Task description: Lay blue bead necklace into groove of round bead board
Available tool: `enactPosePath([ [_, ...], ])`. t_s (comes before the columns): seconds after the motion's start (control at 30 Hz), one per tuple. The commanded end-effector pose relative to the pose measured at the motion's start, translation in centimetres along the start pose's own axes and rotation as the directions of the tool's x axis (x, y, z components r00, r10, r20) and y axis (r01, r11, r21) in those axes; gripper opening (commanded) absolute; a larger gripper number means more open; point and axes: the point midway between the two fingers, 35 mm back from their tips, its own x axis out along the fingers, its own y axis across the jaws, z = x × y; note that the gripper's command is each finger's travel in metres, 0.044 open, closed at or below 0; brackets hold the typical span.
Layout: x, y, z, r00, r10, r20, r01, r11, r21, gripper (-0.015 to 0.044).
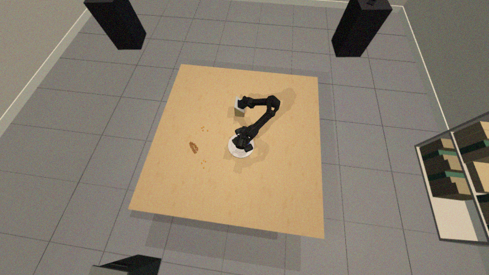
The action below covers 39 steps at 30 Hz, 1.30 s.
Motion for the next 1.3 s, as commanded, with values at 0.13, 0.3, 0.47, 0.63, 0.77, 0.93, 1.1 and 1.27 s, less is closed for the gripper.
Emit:
enactPosePath([
  [0.13,0.04,0.01,0.06,1.0,0.002,0.002,-0.002,1.0,-0.002,0.0079],
  [0.3,0.04,0.01,0.06,1.0,0.002,0.002,-0.002,1.0,-0.002,0.021],
  [0.47,0.02,-0.03,0.04,1.0,0.001,0.001,-0.001,1.0,-0.002,0.0341],
  [0.63,-0.04,-0.06,0.02,1.0,-0.002,-0.001,0.002,1.0,0.001,0.044],
  [0.77,-0.04,-0.06,0.02,1.0,-0.002,-0.001,0.002,1.0,0.001,0.044],
  [0.93,-0.04,-0.06,0.02,1.0,-0.002,-0.001,0.002,1.0,0.001,0.044],
  [1.1,-0.04,-0.06,0.02,1.0,-0.002,-0.001,0.002,1.0,0.001,0.044],
  [1.27,-0.04,-0.06,0.02,1.0,-0.002,-0.001,0.002,1.0,0.001,0.044],
])
